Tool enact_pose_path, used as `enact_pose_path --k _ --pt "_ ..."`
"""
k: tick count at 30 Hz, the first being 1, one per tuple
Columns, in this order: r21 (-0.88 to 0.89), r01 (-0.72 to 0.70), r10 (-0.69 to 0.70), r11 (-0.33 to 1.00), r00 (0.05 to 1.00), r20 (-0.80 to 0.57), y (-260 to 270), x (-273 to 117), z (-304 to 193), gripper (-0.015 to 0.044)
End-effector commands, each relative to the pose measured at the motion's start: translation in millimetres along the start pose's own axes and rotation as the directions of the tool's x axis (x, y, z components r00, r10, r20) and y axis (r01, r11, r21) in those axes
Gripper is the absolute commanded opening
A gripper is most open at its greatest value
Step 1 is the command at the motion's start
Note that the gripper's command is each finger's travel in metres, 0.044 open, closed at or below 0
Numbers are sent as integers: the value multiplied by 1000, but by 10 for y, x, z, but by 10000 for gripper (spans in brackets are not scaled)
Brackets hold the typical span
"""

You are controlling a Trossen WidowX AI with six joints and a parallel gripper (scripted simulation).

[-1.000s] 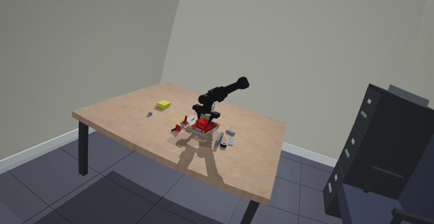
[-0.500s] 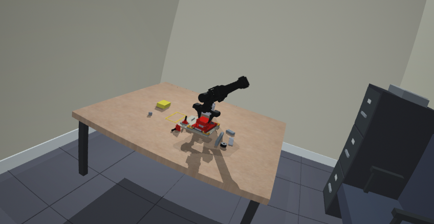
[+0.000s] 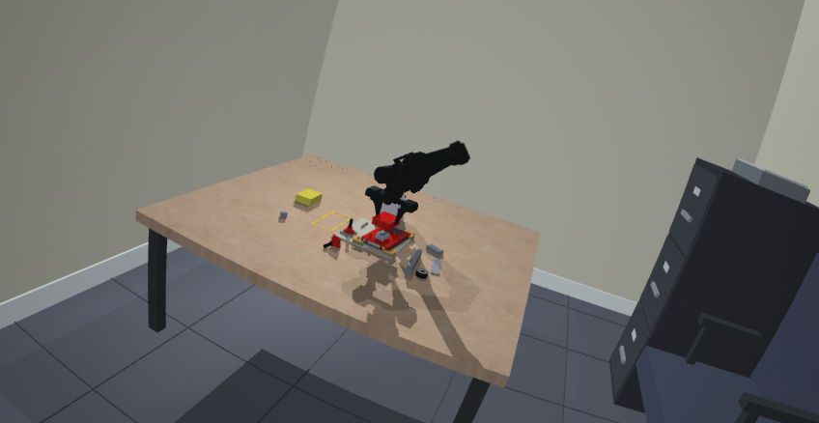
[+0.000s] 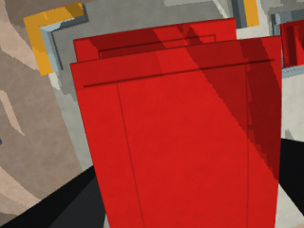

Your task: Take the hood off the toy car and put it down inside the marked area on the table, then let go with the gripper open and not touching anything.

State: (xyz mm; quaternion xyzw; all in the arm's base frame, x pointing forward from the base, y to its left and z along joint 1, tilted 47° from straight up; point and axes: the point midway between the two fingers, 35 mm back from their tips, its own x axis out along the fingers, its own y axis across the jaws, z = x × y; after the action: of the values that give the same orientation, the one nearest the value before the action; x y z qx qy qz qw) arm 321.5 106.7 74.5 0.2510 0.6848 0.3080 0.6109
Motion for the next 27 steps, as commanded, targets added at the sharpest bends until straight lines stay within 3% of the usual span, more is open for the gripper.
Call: enact_pose_path --k 1,27 --pt "-9 6 -6 1000 1000 11 9 -163 4 0" --pt "5 29 -30 1000 999 16 -915 -181 126 0"
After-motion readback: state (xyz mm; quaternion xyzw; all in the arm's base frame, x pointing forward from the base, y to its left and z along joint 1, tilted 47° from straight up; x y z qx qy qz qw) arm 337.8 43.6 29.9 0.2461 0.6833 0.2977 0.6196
